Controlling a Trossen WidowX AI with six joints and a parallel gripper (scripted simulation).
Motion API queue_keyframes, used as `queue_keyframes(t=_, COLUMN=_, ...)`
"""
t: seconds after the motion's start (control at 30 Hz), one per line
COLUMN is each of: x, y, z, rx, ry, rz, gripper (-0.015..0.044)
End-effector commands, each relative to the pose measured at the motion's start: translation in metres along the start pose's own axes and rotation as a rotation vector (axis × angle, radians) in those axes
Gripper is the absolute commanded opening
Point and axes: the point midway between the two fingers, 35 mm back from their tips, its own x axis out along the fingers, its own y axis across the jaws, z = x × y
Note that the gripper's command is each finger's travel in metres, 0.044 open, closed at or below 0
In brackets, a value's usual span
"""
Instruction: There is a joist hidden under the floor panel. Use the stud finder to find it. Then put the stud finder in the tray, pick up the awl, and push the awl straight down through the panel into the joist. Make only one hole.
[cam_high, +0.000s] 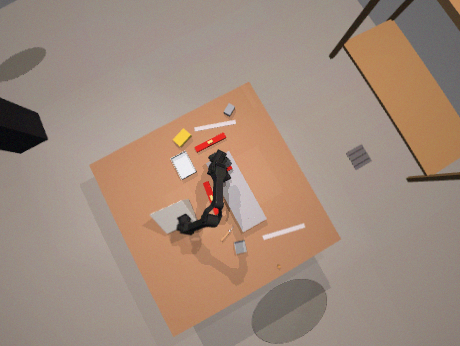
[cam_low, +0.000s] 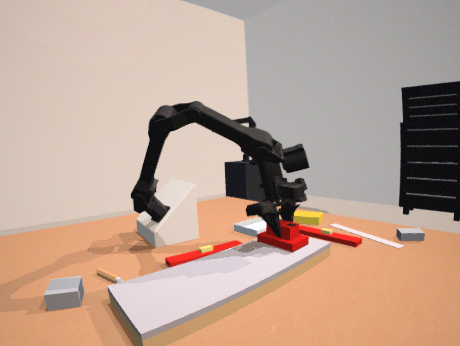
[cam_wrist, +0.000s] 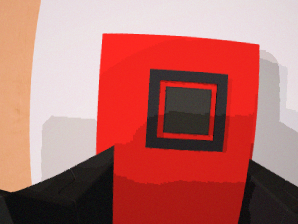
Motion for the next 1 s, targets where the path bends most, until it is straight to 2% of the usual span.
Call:
queue_keyframes(t=0.0, x=0.001, y=-0.012, z=0.0, rx=0.001, ry=0.0, rz=-0.007, gripper=0.0)
queue_keyframes(t=0.97, x=0.001, y=-0.09, z=0.0, rx=-0.001, ry=0.001, rz=-0.012, gripper=0.0)
